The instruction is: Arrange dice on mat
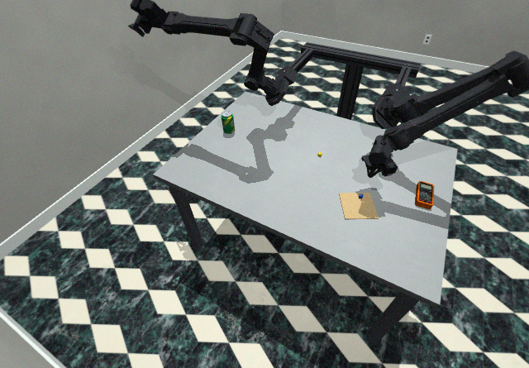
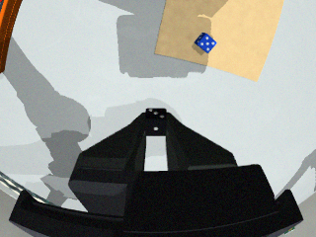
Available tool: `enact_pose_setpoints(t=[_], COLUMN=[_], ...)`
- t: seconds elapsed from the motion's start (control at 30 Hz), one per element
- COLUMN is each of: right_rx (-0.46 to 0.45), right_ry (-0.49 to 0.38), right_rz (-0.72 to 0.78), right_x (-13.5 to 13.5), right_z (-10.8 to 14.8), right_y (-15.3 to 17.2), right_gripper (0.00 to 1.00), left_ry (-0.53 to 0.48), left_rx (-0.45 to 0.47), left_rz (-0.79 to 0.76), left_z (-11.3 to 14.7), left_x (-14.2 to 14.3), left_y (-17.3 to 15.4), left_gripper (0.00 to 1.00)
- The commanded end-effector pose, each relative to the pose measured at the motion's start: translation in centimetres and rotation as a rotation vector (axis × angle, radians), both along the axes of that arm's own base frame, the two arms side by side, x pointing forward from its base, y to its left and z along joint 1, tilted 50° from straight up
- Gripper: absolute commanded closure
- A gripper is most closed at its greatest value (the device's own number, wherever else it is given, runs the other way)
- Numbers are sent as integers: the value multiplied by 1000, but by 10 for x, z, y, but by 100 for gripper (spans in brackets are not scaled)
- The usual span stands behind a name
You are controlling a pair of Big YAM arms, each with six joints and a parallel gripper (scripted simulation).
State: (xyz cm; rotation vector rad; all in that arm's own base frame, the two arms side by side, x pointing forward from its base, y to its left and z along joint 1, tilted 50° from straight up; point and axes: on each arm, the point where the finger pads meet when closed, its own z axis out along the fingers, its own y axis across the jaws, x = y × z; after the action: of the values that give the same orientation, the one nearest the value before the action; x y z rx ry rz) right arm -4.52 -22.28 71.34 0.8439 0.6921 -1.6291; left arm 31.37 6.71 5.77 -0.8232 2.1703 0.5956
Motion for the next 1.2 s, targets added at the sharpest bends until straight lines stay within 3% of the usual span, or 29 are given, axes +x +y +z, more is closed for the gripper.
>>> enact_pose_setpoints(t=[0.0,0.53,0.63,0.8,1.17], right_rx=[-63,-63,-63,-63,-63], right_ry=[7,7,7,7,7], right_rz=[-8,-8,-8,-8,-8], right_x=[1,1,1,1,1], right_z=[32,32,32,32,32], right_y=[27,27,27,27,27], right_gripper=[0,0,0,0,0], left_ry=[-18,-11,70,235,411], left_rx=[-28,-28,21,137,266], left_rz=[23,45,-16,-187,-369], left_z=[14,18,24,49,75], left_x=[-4,-8,3,48,96], left_y=[-15,-17,-17,-26,-34], left_gripper=[89,89,89,89,89])
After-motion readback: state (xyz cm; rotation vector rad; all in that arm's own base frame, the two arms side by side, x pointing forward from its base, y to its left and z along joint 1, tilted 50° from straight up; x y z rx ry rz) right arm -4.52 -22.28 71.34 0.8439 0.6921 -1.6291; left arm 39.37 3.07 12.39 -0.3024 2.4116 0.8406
